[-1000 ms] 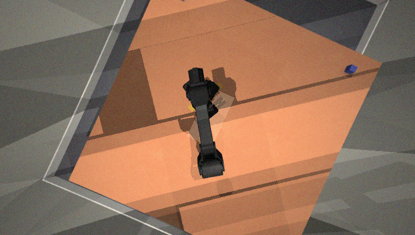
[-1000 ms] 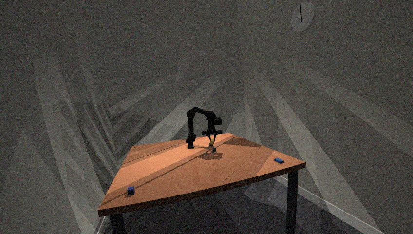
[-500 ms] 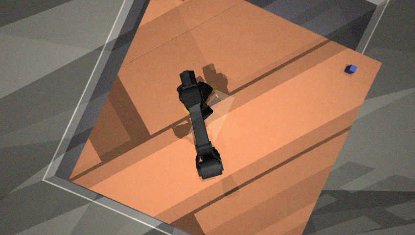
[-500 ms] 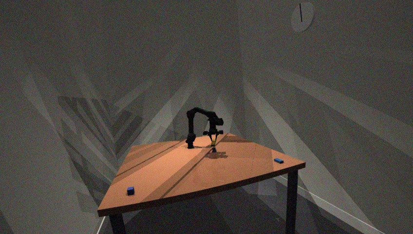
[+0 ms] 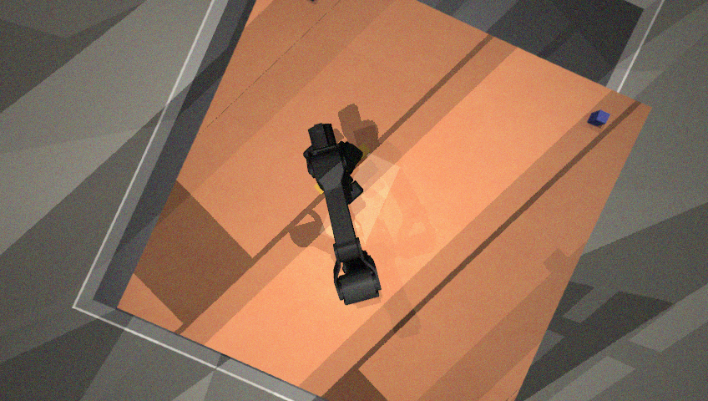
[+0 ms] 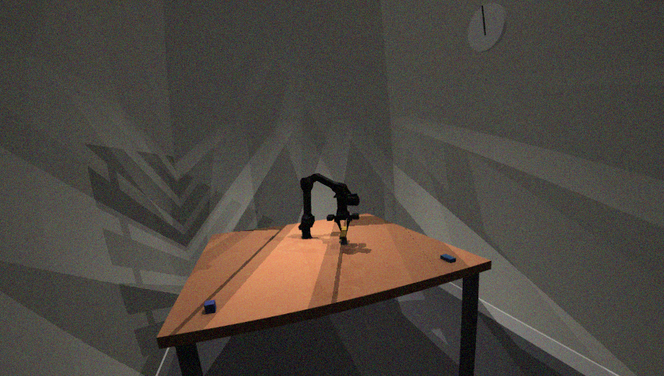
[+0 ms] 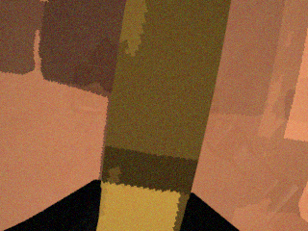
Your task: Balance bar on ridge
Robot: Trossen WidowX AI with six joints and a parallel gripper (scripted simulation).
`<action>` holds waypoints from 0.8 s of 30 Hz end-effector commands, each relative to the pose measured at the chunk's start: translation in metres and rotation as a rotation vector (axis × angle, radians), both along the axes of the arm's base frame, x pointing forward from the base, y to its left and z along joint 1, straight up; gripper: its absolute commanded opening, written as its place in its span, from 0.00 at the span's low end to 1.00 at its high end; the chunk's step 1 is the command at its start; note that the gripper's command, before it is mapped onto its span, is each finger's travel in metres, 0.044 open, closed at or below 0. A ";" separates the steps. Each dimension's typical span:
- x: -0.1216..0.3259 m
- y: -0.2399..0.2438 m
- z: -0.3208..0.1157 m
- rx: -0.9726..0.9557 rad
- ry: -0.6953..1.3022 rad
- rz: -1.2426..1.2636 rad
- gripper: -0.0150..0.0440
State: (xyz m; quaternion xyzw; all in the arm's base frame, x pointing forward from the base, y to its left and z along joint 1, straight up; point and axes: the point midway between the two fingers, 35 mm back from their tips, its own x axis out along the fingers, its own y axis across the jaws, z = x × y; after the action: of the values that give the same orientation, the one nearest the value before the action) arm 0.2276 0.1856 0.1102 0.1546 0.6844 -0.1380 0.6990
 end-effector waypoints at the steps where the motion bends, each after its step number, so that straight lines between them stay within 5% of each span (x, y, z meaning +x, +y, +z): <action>1: 0.000 0.000 -0.007 -0.001 0.003 -0.001 0.25; 24: 0.000 0.000 -0.012 -0.001 0.003 -0.001 0.25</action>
State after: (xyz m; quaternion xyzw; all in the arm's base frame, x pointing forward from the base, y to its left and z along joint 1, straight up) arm 0.2278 0.1850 0.0984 0.1548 0.6847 -0.1395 0.6984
